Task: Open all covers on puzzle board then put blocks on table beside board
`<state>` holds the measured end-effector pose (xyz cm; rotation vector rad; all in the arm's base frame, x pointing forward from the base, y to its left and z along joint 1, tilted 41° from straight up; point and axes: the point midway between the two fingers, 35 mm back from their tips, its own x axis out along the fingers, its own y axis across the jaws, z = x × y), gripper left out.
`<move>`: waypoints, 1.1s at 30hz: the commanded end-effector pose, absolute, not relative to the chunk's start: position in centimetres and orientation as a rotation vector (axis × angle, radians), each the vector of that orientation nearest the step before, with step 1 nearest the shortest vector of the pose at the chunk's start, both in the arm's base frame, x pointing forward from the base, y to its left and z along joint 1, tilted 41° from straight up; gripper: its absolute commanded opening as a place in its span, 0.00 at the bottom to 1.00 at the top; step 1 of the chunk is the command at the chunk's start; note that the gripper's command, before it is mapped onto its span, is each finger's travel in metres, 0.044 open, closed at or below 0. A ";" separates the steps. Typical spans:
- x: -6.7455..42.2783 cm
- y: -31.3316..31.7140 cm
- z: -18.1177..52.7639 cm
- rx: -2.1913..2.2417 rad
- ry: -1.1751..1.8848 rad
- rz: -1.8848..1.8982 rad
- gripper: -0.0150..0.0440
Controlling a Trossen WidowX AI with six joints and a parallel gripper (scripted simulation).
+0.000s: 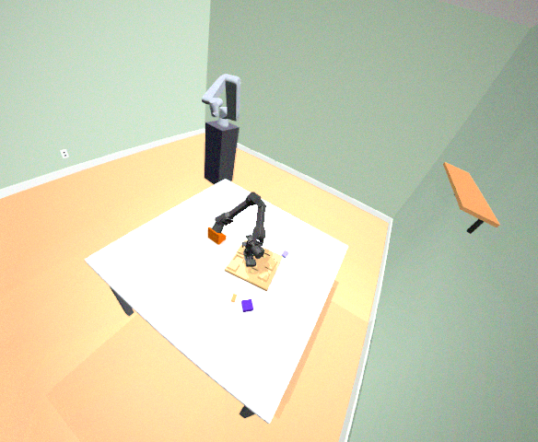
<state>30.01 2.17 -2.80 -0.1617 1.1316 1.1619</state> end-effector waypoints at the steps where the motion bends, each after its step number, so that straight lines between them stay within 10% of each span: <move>1: 30.2 2.5 -2.7 -0.156 1.121 1.166 0.25; 13: 30.2 2.5 -2.7 -0.226 1.069 1.218 0.25; 33: 30.3 2.6 -2.6 -1.287 0.021 1.784 0.25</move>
